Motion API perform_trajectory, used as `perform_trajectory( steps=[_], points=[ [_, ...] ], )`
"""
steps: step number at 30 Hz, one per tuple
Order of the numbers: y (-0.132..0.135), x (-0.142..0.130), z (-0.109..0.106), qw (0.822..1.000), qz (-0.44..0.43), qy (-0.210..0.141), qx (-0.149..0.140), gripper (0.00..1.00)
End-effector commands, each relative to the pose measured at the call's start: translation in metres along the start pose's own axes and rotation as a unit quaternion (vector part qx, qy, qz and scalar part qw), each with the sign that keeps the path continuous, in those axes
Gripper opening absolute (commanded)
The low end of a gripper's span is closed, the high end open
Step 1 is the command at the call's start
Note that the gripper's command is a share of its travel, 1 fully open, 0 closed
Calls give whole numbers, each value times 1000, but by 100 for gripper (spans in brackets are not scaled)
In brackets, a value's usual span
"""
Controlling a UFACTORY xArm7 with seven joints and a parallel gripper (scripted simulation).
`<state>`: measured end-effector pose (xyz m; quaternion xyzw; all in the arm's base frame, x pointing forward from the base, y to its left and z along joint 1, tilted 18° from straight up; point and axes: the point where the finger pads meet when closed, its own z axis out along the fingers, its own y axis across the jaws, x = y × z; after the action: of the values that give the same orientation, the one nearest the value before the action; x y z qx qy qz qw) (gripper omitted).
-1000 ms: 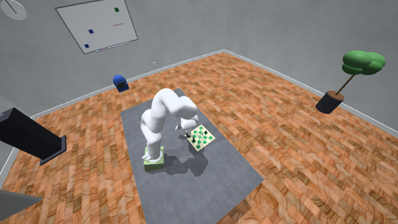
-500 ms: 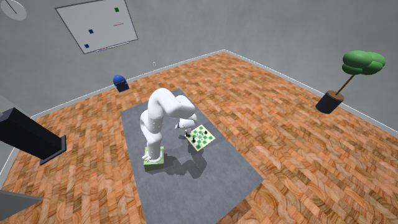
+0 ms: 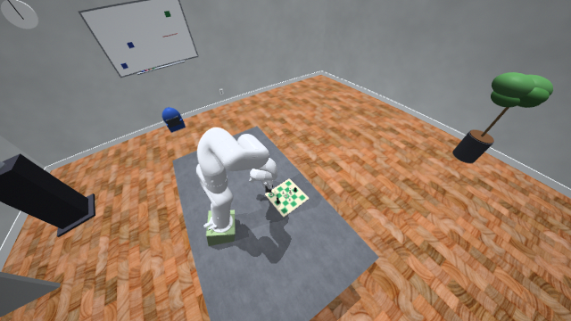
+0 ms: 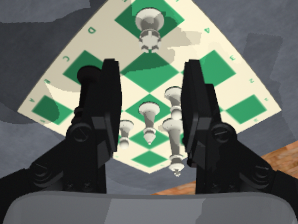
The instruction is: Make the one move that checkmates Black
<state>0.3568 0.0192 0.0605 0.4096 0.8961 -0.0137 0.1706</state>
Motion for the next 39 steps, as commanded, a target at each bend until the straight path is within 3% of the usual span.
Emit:
perform_trajectory(
  steps=[1, 10, 11, 33, 39],
  points=[
    [1, -2, -25, 1000, -1, 12, 7, 37],
    [1, -2, -33, 1000, -1, 12, 7, 37],
    [1, -2, -33, 1000, -1, 12, 7, 100],
    [1, -2, -33, 1000, -1, 12, 7, 100],
    [1, -2, -45, 1000, -1, 12, 7, 100]
  ],
)
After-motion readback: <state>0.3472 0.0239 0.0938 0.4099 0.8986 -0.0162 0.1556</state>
